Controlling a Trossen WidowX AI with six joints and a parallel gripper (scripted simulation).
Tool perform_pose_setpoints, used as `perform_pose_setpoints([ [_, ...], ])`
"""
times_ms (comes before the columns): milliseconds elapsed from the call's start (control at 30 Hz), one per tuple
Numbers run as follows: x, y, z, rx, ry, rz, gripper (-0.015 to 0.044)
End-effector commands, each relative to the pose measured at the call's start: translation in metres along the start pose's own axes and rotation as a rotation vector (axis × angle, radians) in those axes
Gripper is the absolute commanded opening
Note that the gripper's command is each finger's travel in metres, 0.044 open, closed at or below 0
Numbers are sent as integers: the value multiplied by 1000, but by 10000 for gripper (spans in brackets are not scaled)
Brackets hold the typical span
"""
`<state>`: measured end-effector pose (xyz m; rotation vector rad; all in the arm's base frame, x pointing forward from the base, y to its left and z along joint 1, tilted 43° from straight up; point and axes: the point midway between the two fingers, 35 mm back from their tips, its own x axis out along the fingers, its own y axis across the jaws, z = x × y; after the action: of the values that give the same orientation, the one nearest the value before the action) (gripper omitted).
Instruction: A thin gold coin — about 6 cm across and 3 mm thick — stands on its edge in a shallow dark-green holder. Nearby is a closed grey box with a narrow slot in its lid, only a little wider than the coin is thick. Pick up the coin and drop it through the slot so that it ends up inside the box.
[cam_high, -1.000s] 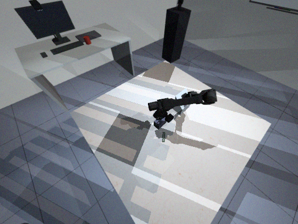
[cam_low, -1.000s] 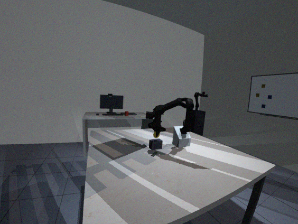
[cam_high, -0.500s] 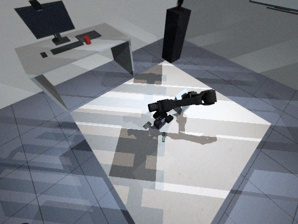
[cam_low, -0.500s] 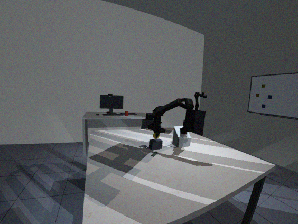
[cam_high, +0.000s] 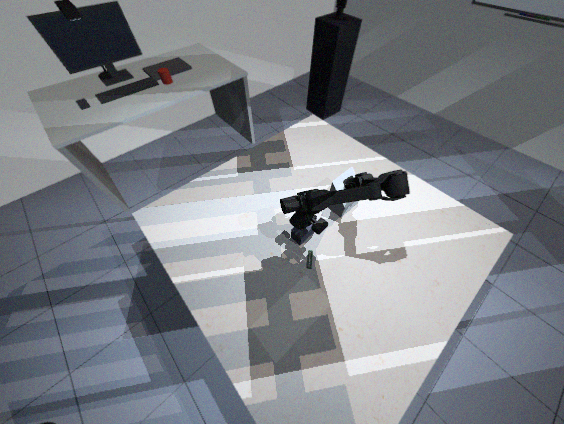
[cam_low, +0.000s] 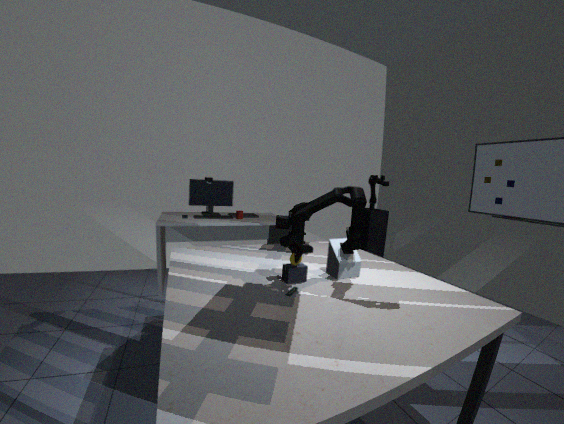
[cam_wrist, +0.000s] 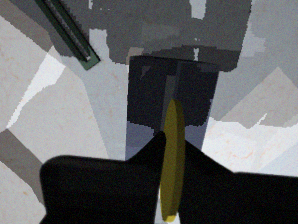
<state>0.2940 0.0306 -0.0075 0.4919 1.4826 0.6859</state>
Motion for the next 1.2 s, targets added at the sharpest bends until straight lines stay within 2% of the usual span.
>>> perform_pose_setpoints([
  [0,0,0,0,-1,-1,0,79],
  [100,0,0,0,-1,-1,0,157],
  [400,0,0,0,-1,-1,0,161],
  [667,-21,0,0,1,0,-1,371],
  [767,-55,1,-3,6,5,6,440],
  [1167,-58,1,-4,7,6,8,440],
])
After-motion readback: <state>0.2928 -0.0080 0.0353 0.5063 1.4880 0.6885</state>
